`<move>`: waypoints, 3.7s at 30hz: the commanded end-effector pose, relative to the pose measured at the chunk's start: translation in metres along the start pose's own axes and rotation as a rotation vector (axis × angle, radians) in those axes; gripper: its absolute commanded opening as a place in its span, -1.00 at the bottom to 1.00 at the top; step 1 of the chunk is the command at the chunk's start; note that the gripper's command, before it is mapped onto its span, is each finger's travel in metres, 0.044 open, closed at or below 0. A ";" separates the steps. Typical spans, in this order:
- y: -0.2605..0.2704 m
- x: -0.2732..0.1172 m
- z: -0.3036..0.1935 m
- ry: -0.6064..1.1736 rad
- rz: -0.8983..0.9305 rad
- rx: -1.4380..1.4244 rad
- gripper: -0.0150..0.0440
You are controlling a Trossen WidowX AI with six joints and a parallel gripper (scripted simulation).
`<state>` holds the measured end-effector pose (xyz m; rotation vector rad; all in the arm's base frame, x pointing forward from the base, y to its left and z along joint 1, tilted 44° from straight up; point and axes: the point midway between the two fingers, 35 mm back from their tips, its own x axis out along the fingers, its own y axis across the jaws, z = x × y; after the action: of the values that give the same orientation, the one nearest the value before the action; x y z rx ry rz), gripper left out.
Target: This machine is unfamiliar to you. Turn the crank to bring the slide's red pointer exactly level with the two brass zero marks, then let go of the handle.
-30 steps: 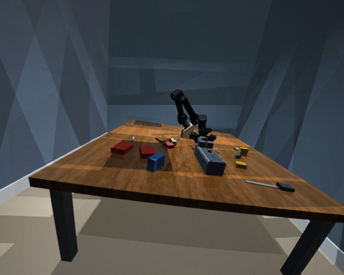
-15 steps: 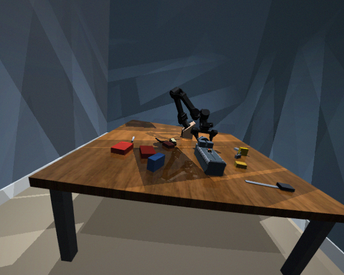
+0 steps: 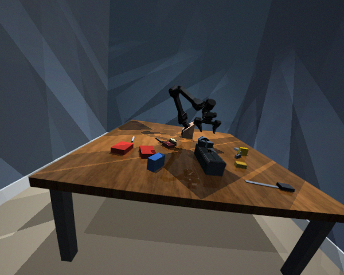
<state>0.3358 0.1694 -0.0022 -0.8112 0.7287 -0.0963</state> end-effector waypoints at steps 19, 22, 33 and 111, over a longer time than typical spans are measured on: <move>-0.020 0.006 0.085 0.027 0.036 -0.020 1.00; -0.025 0.018 0.097 0.033 0.045 -0.027 1.00; -0.045 0.053 0.126 0.042 0.068 -0.047 1.00; -0.005 0.001 0.002 -0.016 -0.007 0.027 1.00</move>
<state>0.3403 0.1788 0.0173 -0.7691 0.6911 -0.1108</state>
